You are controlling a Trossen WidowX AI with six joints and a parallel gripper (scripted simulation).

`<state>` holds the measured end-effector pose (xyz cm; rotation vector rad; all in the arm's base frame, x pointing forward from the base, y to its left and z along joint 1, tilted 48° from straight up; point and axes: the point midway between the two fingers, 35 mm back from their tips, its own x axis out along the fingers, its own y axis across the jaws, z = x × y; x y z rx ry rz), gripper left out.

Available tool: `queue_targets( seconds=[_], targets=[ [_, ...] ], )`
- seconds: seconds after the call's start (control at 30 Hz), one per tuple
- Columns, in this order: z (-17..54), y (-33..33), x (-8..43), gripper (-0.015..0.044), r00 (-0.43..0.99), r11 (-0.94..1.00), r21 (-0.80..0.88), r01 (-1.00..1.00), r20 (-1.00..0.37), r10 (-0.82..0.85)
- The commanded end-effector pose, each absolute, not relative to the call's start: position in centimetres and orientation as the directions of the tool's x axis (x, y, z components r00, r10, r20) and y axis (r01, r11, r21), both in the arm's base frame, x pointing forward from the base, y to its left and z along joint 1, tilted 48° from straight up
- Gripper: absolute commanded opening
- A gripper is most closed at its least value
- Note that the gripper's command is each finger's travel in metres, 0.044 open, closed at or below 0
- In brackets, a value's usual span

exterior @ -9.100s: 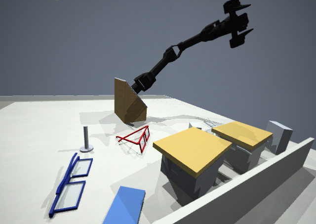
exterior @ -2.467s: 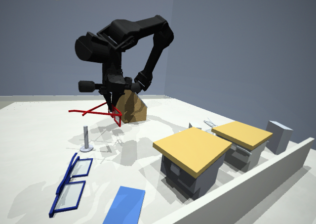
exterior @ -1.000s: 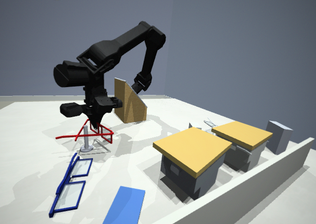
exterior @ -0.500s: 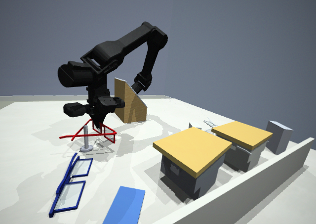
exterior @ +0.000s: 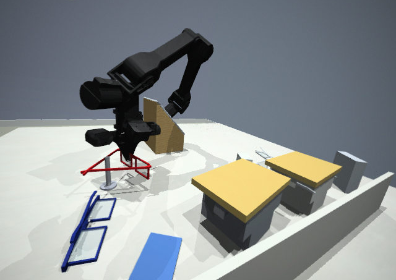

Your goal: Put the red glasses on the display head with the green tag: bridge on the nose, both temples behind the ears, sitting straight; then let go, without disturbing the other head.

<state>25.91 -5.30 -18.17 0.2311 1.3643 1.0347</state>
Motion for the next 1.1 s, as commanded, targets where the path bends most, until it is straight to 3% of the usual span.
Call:
queue_targets(
  seconds=[0.0, 1.07],
  targets=[
    [-17.8, -5.0, 26.2, 0.0, -0.128, 0.566, 0.679, -0.468, -0.686, 0.717],
    [-16.3, -3.3, 27.9, 0.0, -0.127, 0.565, 0.68, -0.468, -0.684, 0.718]
  ],
)
